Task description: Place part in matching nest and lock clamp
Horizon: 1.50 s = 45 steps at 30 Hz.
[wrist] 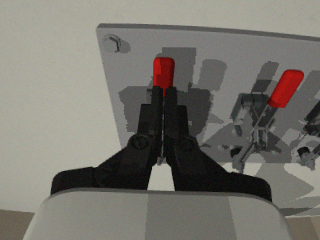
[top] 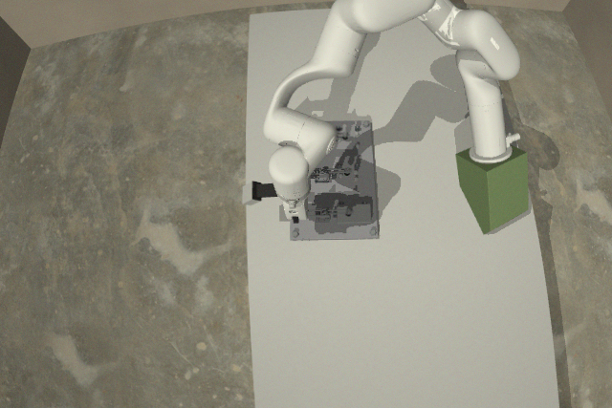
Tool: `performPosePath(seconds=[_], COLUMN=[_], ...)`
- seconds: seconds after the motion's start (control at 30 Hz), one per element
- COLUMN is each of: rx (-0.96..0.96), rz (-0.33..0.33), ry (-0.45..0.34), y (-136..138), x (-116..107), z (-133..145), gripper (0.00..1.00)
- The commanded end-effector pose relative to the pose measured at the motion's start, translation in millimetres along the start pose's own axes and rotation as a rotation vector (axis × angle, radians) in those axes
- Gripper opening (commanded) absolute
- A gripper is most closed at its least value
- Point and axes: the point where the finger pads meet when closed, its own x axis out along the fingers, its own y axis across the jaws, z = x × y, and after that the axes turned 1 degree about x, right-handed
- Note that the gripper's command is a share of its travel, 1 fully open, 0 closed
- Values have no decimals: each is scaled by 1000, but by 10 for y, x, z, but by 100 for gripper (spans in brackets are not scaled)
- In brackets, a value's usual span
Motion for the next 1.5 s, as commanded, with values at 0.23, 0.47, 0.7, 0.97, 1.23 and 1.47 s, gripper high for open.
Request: performPosePath(seconds=[0.23, 0.47, 0.7, 0.97, 1.23, 1.47], rx=[1, 1, 1, 1, 1, 1], rz=[-2, -2, -2, -2, -2, -2], ry=[3, 3, 3, 3, 3, 3], y=[-4, -4, -4, -4, -4, -6], x=[47, 121, 137, 137, 137, 186], z=[-13, -13, -13, -13, -13, -18], gripper=[0, 0, 0, 0, 0, 0])
